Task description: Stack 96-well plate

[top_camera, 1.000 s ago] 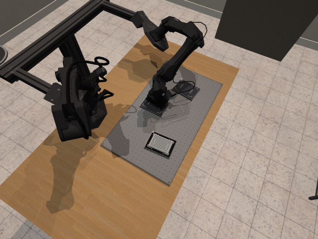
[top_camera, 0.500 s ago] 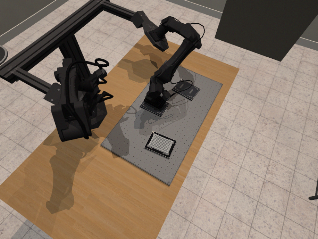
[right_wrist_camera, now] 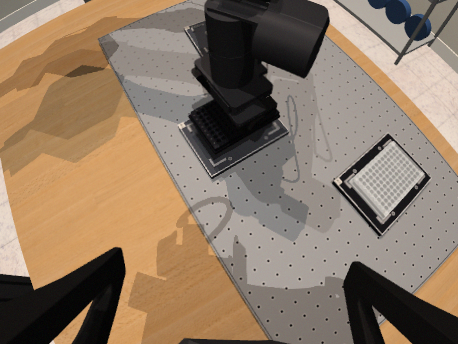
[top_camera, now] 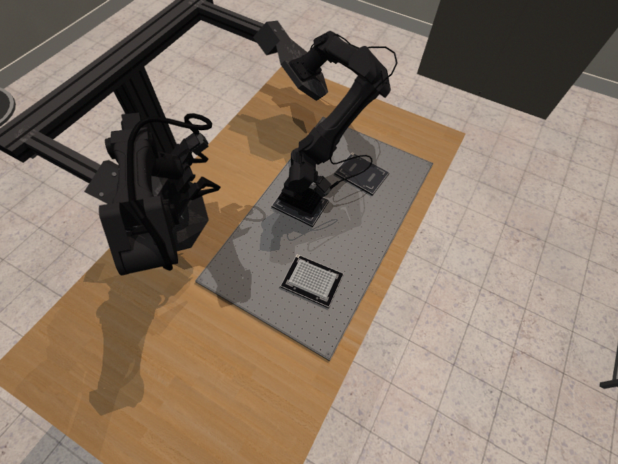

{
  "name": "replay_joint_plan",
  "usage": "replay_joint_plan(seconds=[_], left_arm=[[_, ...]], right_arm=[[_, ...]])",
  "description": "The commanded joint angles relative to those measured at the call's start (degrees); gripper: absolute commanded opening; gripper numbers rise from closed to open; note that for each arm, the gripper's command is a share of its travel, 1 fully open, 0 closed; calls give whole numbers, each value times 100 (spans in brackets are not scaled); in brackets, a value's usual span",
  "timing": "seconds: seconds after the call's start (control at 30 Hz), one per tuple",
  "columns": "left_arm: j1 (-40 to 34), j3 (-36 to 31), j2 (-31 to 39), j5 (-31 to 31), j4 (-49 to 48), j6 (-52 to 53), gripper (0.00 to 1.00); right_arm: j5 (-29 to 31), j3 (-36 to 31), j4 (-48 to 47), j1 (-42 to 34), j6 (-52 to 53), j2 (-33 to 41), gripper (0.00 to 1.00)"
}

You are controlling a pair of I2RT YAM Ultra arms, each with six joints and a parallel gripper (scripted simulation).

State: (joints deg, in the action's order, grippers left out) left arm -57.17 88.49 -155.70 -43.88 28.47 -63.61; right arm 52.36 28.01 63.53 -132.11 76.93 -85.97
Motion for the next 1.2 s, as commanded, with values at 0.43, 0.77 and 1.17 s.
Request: replay_joint_plan(seconds=[0.43, 0.77, 1.17], left_arm=[[-5, 74, -200, -108, -154, 124, 79], [-4, 193, -70, -74, -111, 138, 79], [-5, 214, -15, -106, -190, 165, 79]], right_arm=[[62, 187, 84, -66, 57, -76, 100], [62, 187, 84, -66, 57, -76, 100], [62, 187, 84, -66, 57, -76, 100]])
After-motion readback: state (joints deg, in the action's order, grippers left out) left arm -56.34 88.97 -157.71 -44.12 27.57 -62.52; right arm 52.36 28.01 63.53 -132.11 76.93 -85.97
